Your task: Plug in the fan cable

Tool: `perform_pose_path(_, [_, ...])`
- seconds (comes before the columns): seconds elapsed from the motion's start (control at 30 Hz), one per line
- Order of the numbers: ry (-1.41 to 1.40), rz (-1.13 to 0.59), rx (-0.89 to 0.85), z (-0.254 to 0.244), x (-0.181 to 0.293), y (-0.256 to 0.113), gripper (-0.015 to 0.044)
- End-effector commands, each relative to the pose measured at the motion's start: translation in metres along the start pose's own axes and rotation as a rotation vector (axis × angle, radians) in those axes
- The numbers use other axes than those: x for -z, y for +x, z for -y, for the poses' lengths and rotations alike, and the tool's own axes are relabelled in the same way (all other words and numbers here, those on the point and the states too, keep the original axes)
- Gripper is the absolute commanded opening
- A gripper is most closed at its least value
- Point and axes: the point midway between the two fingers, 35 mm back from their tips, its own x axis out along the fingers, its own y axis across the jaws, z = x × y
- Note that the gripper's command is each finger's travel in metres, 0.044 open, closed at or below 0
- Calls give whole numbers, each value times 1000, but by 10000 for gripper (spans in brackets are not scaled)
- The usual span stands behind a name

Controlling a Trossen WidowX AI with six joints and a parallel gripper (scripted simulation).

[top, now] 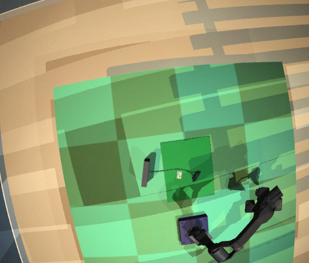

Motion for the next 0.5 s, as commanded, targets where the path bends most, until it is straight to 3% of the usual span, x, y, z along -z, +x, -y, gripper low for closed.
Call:
perform_pose_path(0.0, [-434,143,18,-45,-50,-30,440])
perform_pose_path(0.47, [-1602,477,220,-196,-120,-111,440])
